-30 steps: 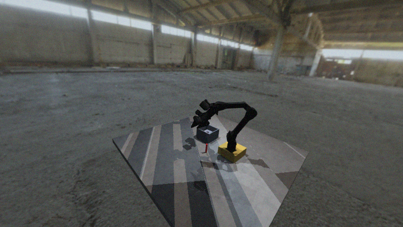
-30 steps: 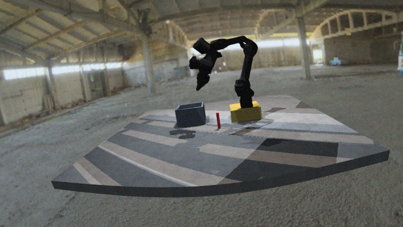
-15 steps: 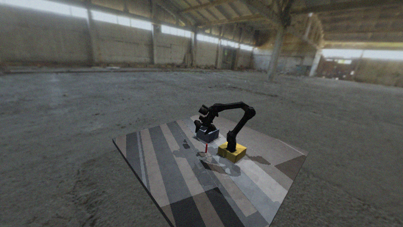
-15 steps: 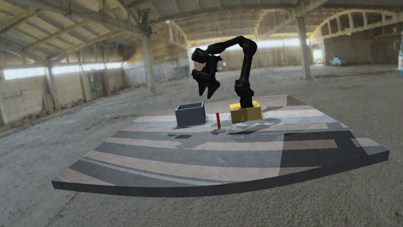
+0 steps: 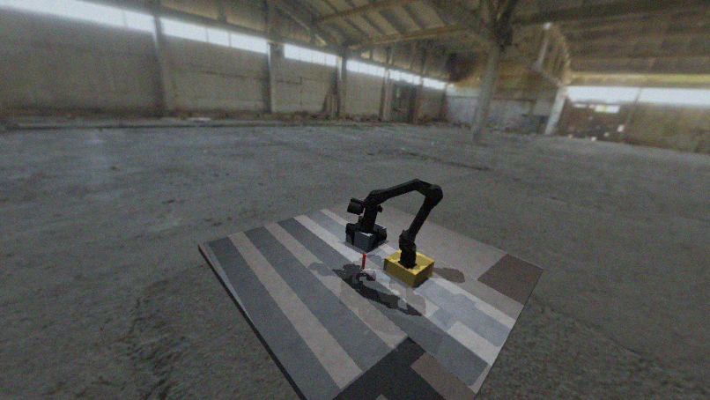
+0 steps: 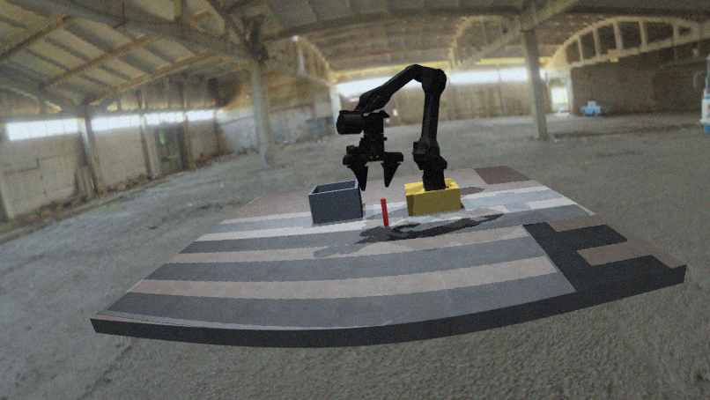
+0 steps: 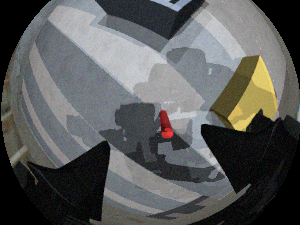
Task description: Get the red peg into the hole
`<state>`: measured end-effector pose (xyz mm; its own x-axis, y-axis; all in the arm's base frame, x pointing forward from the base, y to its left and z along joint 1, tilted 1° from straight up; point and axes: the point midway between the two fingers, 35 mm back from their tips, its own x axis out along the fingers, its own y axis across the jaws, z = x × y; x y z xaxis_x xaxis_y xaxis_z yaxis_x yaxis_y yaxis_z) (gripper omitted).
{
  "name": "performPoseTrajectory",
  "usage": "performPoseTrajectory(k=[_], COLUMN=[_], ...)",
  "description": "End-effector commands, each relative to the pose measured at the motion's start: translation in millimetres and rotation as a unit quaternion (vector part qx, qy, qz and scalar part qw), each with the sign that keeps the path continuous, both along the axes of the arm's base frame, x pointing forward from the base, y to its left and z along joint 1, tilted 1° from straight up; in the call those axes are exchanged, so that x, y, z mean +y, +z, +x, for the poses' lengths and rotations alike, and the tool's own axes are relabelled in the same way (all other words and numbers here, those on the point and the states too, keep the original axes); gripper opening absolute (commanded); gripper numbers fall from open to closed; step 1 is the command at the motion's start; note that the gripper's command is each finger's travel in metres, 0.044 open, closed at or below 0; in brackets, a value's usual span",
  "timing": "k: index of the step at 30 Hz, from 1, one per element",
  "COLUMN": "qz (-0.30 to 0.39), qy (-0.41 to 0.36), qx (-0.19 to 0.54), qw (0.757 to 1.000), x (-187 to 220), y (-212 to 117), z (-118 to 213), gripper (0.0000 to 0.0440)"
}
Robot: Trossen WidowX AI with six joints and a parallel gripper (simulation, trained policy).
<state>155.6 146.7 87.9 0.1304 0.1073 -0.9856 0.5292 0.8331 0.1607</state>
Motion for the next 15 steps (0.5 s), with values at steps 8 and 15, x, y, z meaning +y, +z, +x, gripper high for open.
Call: performPoseTrajectory(k=[8,15], qz=[-0.016,-0.004], qy=[-0.089,-0.127], qx=[0.028,0.026], qw=[0.996,0.992], x=[-6,-4], y=[-42,-70], z=[-3,-3], gripper=[0.044,0.044])
